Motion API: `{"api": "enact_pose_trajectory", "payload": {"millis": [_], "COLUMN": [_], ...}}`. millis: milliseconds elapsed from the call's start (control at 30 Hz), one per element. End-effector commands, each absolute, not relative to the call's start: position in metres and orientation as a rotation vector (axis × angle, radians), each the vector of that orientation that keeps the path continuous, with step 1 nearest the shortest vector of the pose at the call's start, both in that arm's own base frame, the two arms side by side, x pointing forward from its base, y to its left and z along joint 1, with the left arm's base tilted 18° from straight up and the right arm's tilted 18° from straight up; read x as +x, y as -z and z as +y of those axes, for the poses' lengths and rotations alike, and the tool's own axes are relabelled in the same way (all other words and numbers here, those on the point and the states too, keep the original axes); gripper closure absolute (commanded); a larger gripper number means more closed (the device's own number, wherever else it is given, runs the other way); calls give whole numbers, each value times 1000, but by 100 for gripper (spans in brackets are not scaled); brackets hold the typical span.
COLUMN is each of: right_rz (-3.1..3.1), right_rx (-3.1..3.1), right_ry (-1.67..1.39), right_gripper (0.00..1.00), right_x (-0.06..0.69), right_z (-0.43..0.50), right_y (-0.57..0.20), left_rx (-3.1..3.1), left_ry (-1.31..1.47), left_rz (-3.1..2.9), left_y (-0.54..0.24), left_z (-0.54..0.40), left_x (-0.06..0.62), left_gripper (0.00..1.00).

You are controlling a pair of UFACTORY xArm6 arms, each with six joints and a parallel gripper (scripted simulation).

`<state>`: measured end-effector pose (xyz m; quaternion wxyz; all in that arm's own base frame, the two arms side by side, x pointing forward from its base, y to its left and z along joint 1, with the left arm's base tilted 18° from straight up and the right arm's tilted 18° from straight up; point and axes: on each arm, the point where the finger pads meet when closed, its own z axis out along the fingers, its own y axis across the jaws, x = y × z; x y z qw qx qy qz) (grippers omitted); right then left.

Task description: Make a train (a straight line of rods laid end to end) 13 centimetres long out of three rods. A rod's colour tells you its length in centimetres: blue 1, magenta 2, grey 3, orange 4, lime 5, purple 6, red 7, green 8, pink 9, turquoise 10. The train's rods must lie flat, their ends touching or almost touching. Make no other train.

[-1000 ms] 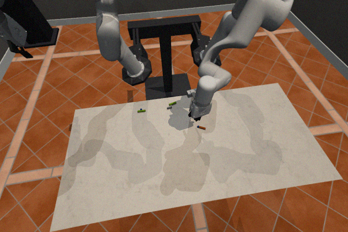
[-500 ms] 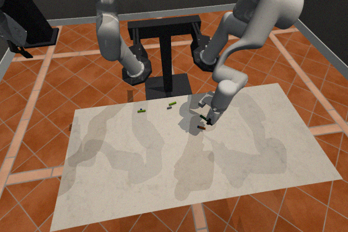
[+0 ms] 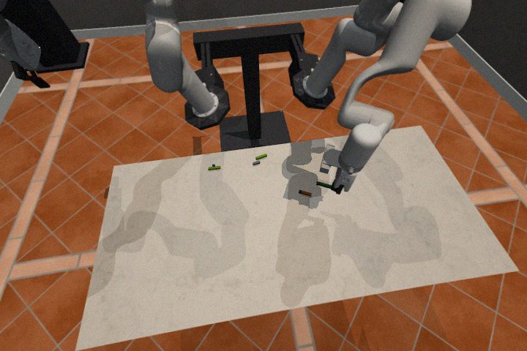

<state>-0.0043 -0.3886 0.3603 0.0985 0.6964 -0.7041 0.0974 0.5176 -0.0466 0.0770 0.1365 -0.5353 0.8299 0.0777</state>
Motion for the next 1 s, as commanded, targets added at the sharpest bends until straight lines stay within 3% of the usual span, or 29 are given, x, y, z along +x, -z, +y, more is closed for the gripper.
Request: {"api": "enact_pose_trajectory", "payload": {"millis": [0, 533, 967], "right_rz": [-2081, -2081, -2081], "right_rx": [2058, 2058, 2058], "right_ry": [-292, -292, -292], "right_gripper": [0, 0, 0], "right_x": [-4, -4, -4], "right_z": [-389, -389, -389], "right_y": [-362, -362, -362], "left_rx": [-1554, -1554, -1554], "left_ry": [-219, -219, -220], "left_rz": [2394, 2393, 2393], "left_y": [-79, -74, -27], "left_z": [-46, -45, -31], "left_x": [519, 520, 528], "left_gripper": [94, 94, 94]}}
